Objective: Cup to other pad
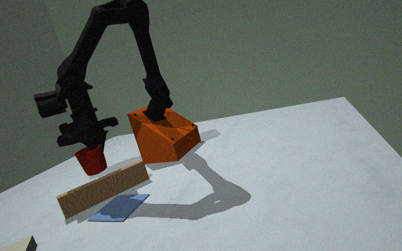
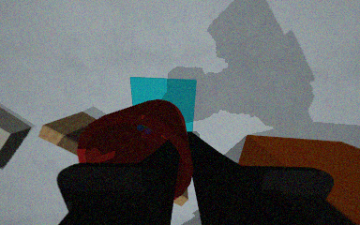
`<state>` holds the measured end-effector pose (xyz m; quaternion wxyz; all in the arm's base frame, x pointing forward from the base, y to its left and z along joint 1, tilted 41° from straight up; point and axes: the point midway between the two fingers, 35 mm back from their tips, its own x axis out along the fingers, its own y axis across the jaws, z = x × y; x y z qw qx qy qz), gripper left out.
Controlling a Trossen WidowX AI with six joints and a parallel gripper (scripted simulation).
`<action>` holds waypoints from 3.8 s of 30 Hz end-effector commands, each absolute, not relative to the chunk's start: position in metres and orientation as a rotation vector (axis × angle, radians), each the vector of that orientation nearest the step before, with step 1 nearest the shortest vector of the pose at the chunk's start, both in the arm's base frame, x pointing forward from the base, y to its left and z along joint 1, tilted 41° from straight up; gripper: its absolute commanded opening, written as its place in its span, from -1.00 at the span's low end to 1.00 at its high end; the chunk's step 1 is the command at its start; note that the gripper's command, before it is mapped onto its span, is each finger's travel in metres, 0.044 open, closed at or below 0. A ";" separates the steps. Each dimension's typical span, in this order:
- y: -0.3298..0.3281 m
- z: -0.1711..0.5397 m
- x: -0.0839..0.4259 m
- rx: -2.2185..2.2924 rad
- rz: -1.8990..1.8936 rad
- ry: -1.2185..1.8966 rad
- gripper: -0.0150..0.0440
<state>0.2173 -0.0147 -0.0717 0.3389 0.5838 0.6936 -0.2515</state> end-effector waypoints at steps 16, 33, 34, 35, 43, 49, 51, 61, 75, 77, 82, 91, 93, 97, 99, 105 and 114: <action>0.003 -0.094 0.215 1.528 -0.656 1.805 -0.49; 0.015 -0.107 0.212 1.521 -0.653 1.808 -0.49; 0.015 -0.107 0.212 1.521 -0.653 1.808 -0.49; 0.015 -0.107 0.212 1.521 -0.653 1.808 -0.49; 0.015 -0.107 0.212 1.521 -0.653 1.808 -0.49; 0.015 -0.107 0.212 1.521 -0.653 1.808 -0.06; 0.015 -0.107 0.212 1.521 -0.653 1.808 -0.06; 0.008 -0.100 0.213 1.522 -0.654 1.806 -0.06; -0.005 -0.084 0.215 1.524 -0.656 1.805 -0.06; -0.007 -0.082 0.215 1.525 -0.656 1.805 -0.06; -0.012 -0.075 0.216 1.526 -0.656 1.805 -0.06; -0.019 -0.066 0.214 1.528 -0.656 1.805 -0.06; -0.016 -0.069 0.213 1.533 -0.659 1.810 0.12; -0.016 -0.069 0.213 1.533 -0.659 1.810 0.48; -0.016 -0.069 0.213 1.533 -0.659 1.810 0.65; -0.026 -0.057 0.216 1.531 -0.659 1.807 1.00; -0.054 -0.023 0.219 1.527 -0.659 1.804 1.00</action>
